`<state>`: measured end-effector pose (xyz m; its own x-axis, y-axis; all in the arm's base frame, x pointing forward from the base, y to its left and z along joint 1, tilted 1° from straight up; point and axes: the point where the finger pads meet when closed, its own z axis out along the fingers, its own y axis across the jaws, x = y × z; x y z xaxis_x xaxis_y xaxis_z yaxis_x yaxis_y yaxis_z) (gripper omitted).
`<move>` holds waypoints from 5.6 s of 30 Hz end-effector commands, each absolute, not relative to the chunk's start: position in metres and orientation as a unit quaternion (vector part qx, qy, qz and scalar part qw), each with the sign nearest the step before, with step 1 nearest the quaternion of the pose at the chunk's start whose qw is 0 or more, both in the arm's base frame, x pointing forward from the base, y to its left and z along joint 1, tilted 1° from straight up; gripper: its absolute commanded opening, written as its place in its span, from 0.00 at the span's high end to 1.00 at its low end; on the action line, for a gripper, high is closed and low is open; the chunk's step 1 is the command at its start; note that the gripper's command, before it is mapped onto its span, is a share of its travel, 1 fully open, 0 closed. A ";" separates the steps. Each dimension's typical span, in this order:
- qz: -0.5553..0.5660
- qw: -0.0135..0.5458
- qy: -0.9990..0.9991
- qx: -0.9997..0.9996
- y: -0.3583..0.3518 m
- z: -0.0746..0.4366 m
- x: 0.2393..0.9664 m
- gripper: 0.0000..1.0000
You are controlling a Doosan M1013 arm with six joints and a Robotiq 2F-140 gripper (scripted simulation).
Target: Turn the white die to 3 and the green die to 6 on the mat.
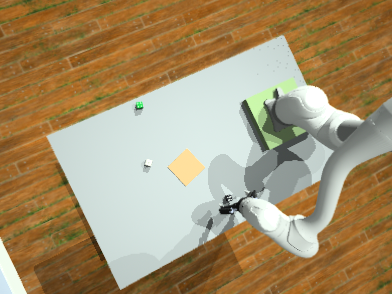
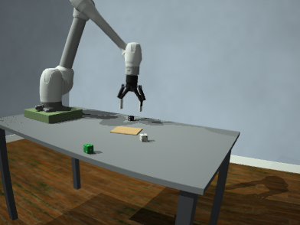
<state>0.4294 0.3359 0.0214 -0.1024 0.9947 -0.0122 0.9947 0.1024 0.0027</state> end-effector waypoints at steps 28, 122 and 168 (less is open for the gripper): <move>-0.003 0.005 0.742 0.670 0.342 0.021 0.423 0.00; -0.001 0.006 0.456 0.890 0.019 0.107 0.766 0.00; -0.004 0.005 0.812 0.583 0.016 0.097 0.767 0.00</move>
<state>0.7674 0.0158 0.0986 -0.1917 0.9813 -0.0196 0.9814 0.1918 0.0005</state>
